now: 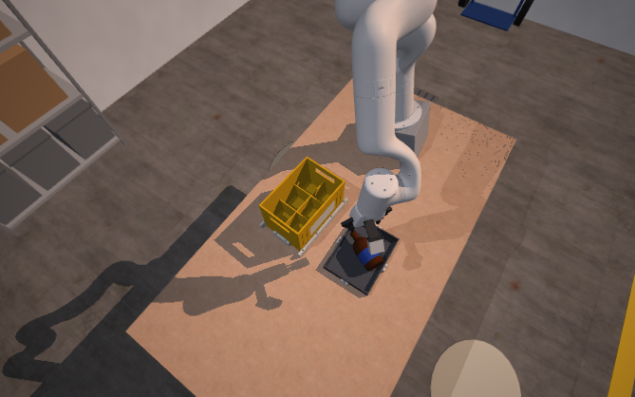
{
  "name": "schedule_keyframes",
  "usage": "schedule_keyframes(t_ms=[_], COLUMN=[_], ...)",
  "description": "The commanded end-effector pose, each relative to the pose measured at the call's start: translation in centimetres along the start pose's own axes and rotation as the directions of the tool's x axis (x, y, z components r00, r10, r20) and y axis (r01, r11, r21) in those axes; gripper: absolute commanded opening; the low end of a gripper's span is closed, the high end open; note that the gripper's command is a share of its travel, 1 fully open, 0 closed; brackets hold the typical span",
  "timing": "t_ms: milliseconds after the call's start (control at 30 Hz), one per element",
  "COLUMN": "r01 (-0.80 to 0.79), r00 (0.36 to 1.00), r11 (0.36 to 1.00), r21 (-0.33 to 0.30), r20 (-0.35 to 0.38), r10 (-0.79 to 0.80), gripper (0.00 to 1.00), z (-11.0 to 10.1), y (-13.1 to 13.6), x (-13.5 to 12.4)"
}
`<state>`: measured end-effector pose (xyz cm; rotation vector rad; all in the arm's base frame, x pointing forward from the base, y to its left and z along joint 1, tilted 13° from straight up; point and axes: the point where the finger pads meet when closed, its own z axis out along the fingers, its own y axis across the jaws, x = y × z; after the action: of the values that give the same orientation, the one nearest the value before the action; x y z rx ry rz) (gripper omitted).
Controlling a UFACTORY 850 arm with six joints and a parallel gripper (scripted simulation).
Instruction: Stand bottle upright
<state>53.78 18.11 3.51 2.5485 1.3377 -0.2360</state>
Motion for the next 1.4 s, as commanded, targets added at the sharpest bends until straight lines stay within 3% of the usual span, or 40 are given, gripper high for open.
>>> schedule_keyframes(t_ms=[0,300,333,1367], r01=[0.141,0.202,0.202,0.202], r00=[0.987,0.974,0.974,0.974], r11=[0.990,0.979,0.979,0.979], r21=[-0.021,-0.032,-0.032,-0.032], r20=[-0.071,-0.095,-0.095,-0.095], r10=[-0.142,-0.204,-0.204,-0.204], gripper=[1.00,1.00,0.00,0.00], z=[0.87,1.22,1.22,1.22], y=[0.24,0.11,0.11,0.11], x=[-1.34,-1.94,-1.94,-1.94])
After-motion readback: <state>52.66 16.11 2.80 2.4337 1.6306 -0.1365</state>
